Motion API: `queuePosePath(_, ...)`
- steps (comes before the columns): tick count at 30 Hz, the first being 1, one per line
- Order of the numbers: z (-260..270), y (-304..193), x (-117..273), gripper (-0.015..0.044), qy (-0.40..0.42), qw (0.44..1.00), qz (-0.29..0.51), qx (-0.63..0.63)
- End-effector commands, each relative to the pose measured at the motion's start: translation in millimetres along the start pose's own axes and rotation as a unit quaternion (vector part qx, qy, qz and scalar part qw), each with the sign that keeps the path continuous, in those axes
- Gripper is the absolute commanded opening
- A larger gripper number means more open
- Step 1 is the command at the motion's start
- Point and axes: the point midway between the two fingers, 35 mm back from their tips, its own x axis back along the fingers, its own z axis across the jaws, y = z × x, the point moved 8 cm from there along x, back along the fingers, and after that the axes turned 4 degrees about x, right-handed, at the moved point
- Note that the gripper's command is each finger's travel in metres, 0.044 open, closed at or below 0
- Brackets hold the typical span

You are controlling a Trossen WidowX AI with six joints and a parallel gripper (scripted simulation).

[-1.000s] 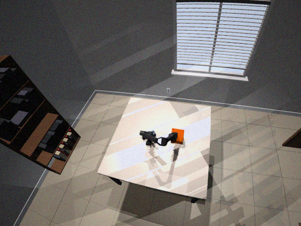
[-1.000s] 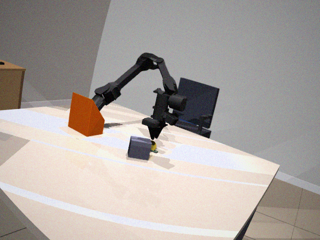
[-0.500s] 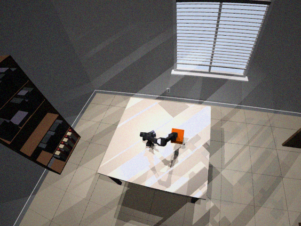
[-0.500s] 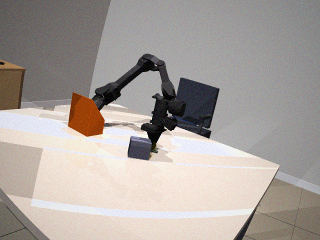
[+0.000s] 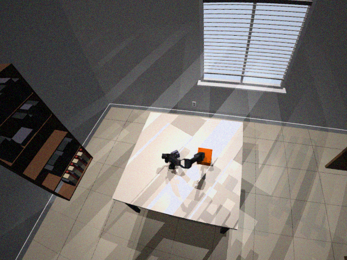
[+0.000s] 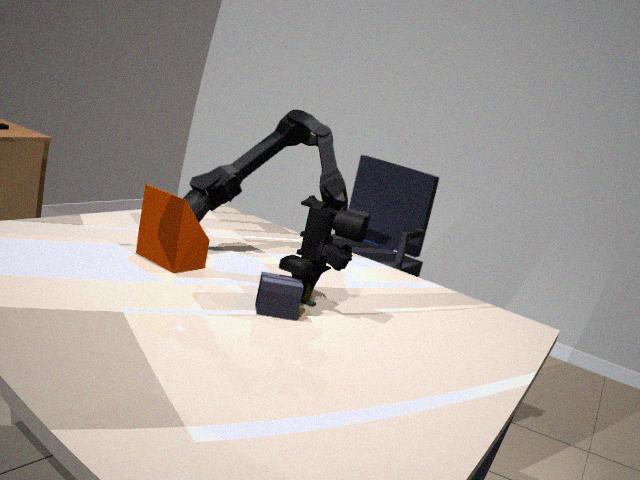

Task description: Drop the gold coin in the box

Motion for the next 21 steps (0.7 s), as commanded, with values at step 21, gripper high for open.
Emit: queuePosePath(21,-1.8,-0.2,0.5,0.0000,-0.010,1.000,-0.007,-0.001)
